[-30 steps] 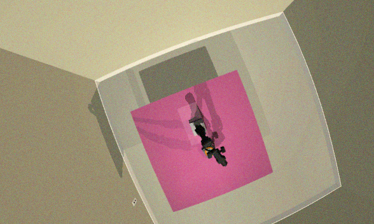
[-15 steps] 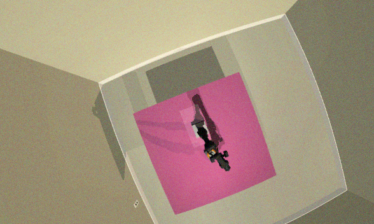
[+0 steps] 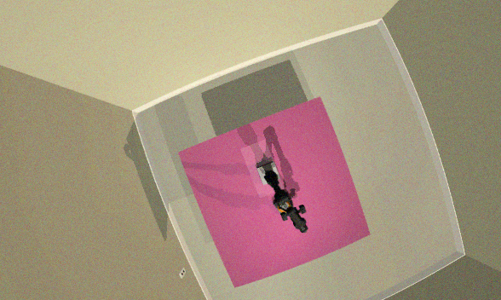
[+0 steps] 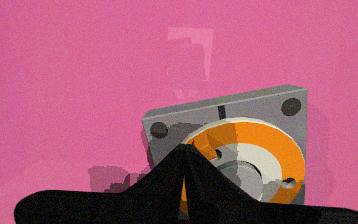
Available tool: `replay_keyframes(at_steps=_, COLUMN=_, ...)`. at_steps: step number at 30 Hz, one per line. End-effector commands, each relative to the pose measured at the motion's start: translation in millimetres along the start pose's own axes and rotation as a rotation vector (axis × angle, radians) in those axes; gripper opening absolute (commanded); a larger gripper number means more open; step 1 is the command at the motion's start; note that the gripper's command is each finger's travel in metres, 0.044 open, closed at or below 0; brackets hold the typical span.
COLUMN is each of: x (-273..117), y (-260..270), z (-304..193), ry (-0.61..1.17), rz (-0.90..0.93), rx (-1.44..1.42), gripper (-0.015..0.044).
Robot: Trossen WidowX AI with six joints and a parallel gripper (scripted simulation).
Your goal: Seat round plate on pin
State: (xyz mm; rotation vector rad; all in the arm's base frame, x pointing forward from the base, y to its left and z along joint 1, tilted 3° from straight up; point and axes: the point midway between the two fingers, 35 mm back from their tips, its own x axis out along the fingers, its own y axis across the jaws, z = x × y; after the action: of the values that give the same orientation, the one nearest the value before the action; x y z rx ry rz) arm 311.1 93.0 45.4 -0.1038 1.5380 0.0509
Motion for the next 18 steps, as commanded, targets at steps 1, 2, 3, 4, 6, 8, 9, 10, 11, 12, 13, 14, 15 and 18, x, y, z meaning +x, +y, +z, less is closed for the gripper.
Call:
replay_keyframes(at_steps=1, x=2.4, y=-5.0, z=3.1, ry=0.009, rz=-0.006, rx=-0.002, gripper=0.0000)
replay_keyframes(at_steps=2, x=2.3, y=-5.9, z=4.0, ry=0.009, rz=-0.006, rx=-0.002, gripper=0.0000)
replay_keyframes(at_steps=3, x=2.3, y=-6.7, z=4.9, ry=0.009, rz=-0.006, rx=-0.002, gripper=0.0000)
replay_keyframes(at_steps=4, x=2.2, y=-7.3, z=5.4, ry=0.009, rz=-0.006, rx=-0.002, gripper=0.0000)
replay_keyframes(at_steps=6, x=2.4, y=-8.7, z=6.4, ry=0.009, rz=-0.007, rx=-0.002, gripper=0.0000)
replay_keyframes(at_steps=8, x=2.3, y=-10.1, z=7.4, ry=0.009, rz=-0.007, rx=-0.002, gripper=0.0000)
replay_keyframes(at_steps=9, x=2.2, y=-10.7, z=7.9, ry=0.009, rz=-0.007, rx=-0.002, gripper=0.0000)
replay_keyframes(at_steps=10, x=2.1, y=-11.4, z=8.4, ry=0.009, rz=-0.007, rx=-0.002, gripper=0.0000)
replay_keyframes(at_steps=11, x=2.0, y=-12.1, z=8.8, ry=0.009, rz=-0.007, rx=-0.002, gripper=0.0000)
replay_keyframes(at_steps=12, x=2.0, y=-12.8, z=9.2, ry=0.009, rz=-0.007, rx=-0.002, gripper=0.0000)
replay_keyframes(at_steps=13, x=1.9, y=-13.4, z=9.7, ry=0.009, rz=-0.007, rx=-0.002, gripper=0.0000)
replay_keyframes(at_steps=14, x=1.9, y=-14.1, z=10.1, ry=0.009, rz=-0.007, rx=-0.002, gripper=0.0000)
replay_keyframes(at_steps=15, x=1.8, y=-14.8, z=10.4, ry=0.009, rz=-0.007, rx=-0.002, gripper=0.0000)
replay_keyframes(at_steps=18, x=2.2, y=-16.8, z=11.7, ry=0.009, rz=-0.007, rx=-0.002, gripper=0.0000)
